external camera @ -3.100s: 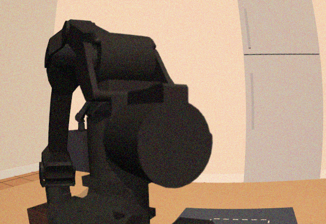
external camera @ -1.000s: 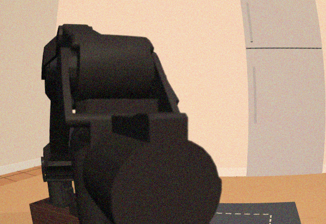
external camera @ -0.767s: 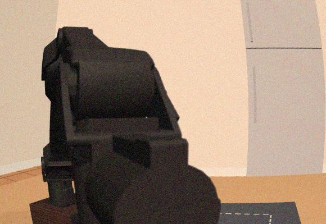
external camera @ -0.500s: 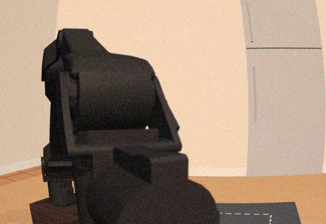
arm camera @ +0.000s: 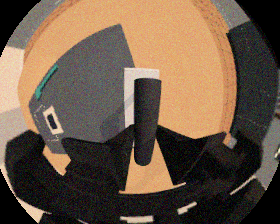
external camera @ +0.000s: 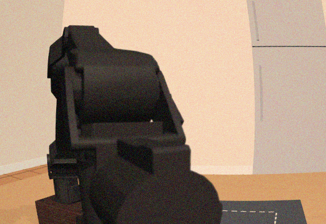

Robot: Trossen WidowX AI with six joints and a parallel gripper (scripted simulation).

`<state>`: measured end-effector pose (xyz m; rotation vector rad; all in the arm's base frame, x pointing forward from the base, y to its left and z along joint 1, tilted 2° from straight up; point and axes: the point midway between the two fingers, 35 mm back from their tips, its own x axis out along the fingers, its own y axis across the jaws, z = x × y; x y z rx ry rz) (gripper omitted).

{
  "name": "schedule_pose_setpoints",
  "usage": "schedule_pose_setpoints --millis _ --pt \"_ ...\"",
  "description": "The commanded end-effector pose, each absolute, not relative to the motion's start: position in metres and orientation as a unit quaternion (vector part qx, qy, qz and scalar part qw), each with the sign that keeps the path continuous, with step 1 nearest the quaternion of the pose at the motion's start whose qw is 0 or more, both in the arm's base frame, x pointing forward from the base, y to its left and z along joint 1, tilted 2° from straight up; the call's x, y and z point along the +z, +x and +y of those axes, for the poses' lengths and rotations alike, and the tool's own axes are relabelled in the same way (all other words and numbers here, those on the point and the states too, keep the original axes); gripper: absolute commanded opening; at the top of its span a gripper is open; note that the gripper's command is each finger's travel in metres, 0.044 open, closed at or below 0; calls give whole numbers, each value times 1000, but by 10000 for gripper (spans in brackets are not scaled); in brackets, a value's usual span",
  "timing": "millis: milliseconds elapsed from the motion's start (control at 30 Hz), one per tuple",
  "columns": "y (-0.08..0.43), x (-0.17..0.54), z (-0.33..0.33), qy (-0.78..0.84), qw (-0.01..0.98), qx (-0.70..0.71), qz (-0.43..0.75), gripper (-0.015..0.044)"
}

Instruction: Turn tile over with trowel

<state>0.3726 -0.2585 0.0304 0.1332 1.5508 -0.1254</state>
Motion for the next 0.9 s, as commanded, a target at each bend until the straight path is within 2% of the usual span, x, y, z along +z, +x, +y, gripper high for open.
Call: schedule_pose_setpoints --millis 0,233,867 --pt "373 30 -258 59 711 -55 699 130" --pt "373 30 -258 52 711 -48 699 130" --pt "373 30 -258 -148 698 149 685 130"
